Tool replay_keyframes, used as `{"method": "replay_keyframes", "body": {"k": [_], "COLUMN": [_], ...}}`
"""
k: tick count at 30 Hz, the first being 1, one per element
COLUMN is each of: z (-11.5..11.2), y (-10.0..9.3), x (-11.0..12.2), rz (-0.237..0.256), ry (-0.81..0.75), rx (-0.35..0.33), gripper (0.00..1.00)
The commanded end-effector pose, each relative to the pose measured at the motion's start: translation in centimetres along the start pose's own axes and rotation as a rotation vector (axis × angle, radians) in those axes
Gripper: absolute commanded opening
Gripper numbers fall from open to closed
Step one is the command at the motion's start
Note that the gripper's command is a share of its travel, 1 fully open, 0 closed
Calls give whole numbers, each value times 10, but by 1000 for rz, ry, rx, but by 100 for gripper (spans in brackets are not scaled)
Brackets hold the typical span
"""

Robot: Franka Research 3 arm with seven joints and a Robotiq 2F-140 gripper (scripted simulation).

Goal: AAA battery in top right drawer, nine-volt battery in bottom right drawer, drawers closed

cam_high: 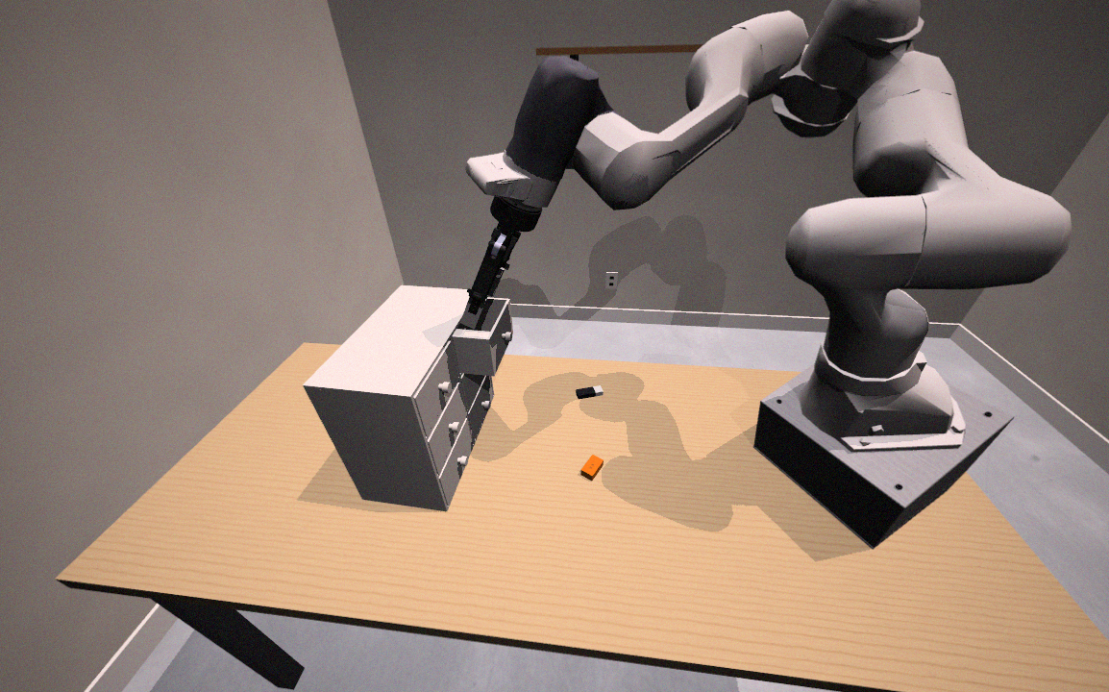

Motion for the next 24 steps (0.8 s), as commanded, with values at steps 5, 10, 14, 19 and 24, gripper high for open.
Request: {"method": "replay_keyframes", "body": {"k": [5,10,14,19,24], "z": [0,-2,-6,-19,-40], "y": [1,0,-2,-9,-21], "x": [1,0,0,-3,-7], "rz": [-3,-3,-3,-3,-3], "ry": [0,0,0,0,0], "rx": [-2,-2,-2,-2,-2], "gripper": [100,100,100,100,100]}}
Point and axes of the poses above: the point where the finger pads meet when closed, its own y axis out along the fingers, its own x axis across the jaws, z = x × y, the point moved 3 cm from there along -y, back along the fingers, and after that the axes turned 11 degrees about -y, right-handed, at the moved point
